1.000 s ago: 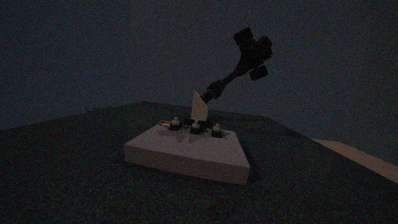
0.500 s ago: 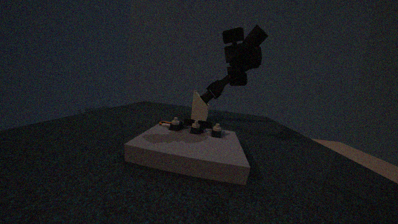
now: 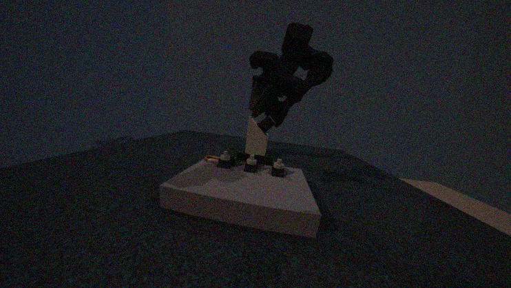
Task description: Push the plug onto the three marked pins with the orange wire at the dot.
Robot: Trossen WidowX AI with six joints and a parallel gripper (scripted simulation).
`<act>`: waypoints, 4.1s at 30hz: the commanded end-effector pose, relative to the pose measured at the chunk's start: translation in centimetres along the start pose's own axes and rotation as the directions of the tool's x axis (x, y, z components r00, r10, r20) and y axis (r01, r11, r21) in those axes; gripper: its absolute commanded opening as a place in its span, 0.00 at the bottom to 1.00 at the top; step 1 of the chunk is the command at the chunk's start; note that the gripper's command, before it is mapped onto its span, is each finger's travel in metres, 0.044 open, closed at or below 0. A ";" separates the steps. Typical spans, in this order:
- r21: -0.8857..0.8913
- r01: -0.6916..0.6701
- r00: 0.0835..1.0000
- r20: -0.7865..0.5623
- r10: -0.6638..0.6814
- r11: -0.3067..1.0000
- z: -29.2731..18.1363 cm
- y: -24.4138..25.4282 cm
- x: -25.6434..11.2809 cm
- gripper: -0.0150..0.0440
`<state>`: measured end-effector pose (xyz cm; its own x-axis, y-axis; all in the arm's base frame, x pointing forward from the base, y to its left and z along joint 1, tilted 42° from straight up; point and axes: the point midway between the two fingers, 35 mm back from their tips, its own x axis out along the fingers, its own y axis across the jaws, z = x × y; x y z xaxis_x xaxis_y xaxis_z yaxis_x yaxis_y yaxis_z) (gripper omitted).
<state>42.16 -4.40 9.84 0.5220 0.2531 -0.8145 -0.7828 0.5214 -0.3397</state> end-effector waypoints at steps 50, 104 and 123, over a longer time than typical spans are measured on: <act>-0.349 -0.505 0.783 0.199 0.589 0.790 -9.9 9.2 13.7 0.45; 0.537 -0.592 0.781 0.198 0.592 0.601 -7.6 12.4 2.0 0.25; 0.910 -0.373 0.779 0.199 0.595 0.184 -6.3 18.6 -1.7 0.25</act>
<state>25.40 -0.75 1.68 0.0007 0.6674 -0.7447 -0.1124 0.7401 0.6631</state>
